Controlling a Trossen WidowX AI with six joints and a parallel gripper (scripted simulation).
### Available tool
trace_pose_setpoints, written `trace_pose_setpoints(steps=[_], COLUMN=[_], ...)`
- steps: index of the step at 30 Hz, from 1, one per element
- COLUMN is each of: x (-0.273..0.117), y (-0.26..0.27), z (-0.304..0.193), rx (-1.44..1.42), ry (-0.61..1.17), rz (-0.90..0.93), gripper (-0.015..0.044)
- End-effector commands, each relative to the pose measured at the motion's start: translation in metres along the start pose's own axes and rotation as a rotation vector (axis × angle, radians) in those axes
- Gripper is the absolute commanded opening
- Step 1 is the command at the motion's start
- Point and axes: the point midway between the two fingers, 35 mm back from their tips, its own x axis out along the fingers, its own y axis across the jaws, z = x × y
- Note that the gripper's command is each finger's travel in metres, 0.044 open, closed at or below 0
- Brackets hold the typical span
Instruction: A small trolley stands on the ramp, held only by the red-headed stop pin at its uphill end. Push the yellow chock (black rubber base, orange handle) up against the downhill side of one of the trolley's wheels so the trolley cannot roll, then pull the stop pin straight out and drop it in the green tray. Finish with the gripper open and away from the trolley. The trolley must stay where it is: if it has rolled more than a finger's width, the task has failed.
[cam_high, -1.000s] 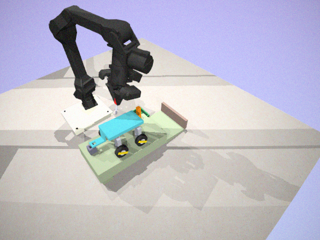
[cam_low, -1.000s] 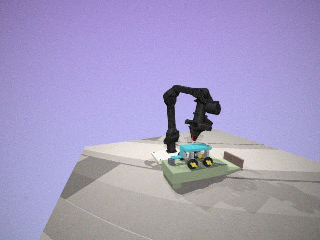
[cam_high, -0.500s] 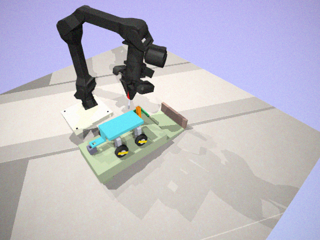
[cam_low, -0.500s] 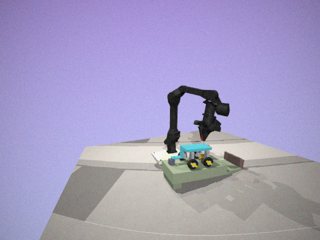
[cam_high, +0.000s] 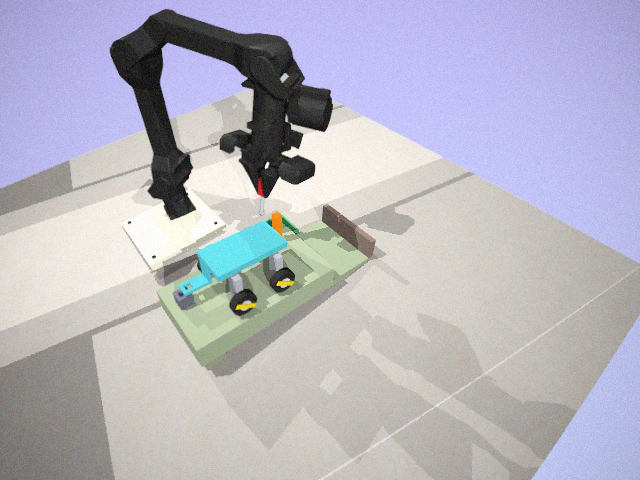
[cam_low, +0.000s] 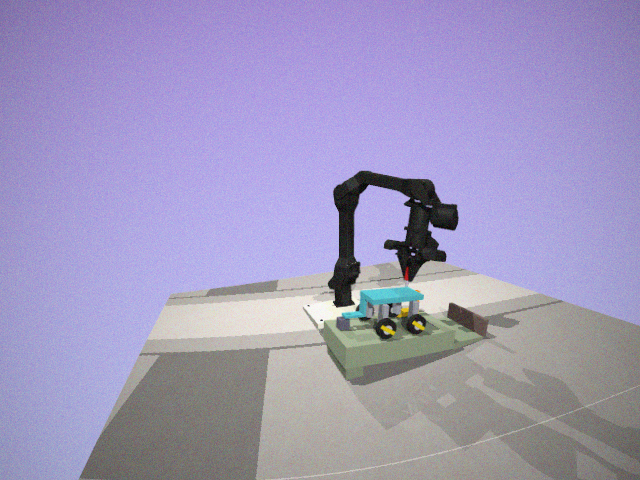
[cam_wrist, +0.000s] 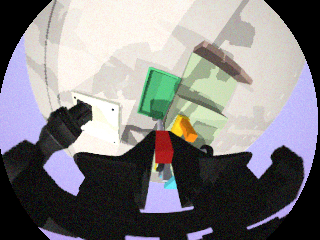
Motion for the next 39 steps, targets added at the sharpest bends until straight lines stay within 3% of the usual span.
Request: trace_pose_setpoints(steps=[1, 39], x=[0.0011, 0.0018], y=[0.0011, 0.0019], z=[-0.0001, -0.0077], rx=[-0.126, -1.27], ry=[-0.026, -0.179], rz=[-0.009, -0.194], gripper=[0.0, 0.0])
